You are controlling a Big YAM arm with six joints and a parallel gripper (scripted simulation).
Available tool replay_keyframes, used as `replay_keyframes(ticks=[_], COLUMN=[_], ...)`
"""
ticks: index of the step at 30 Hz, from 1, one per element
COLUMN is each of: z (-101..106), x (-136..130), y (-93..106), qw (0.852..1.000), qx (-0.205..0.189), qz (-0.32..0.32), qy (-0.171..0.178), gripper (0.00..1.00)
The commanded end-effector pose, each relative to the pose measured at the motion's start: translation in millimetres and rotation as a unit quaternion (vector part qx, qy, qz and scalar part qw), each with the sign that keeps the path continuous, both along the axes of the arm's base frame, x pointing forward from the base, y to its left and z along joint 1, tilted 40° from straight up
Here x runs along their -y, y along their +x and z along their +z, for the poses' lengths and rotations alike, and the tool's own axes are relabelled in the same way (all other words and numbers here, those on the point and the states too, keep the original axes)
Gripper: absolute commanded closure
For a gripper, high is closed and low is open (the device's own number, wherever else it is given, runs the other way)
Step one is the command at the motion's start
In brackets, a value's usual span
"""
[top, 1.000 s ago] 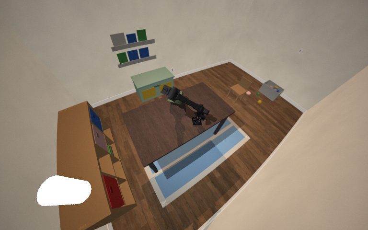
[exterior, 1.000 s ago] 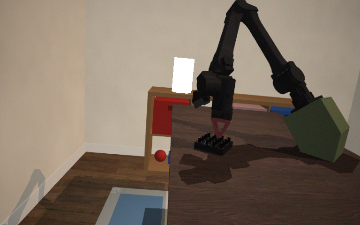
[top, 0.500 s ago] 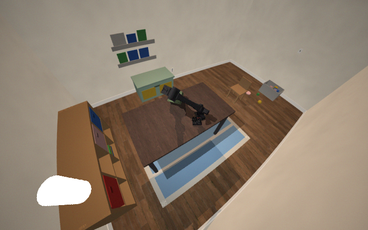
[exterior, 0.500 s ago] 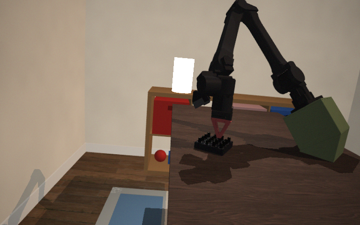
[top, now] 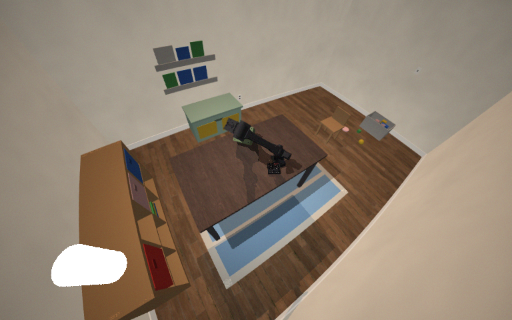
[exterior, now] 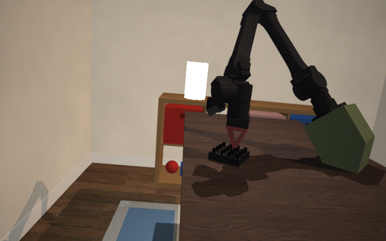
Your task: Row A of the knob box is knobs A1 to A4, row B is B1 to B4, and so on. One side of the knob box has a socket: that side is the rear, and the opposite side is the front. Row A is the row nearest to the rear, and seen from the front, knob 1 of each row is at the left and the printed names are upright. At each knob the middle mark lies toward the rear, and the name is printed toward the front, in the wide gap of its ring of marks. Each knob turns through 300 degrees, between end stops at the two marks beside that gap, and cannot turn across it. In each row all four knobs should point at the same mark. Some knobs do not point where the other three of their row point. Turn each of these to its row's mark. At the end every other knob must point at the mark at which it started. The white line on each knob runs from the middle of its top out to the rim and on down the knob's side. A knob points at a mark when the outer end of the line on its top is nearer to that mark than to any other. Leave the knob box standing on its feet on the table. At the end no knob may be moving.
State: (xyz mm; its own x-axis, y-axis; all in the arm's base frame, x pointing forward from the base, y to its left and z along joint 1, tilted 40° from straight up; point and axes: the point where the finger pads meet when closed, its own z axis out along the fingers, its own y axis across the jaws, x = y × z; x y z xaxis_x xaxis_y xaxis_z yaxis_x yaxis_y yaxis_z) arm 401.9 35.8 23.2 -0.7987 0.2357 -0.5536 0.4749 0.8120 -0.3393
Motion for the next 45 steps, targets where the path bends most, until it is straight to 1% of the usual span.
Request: replay_keyframes(ticks=[1, 27, 45], z=[-1.6, -1.7, -11.7], x=[9.7, 9.7, 14.5], y=[-0.8, -0.8, 3.7], qw=[1.000, 1.000, 1.000], qx=[-0.006, -0.006, -0.004], qz=[-0.007, -0.007, -0.006], qy=[-0.001, -0.001, -0.001], gripper=[0.82, 0.82, 0.82])
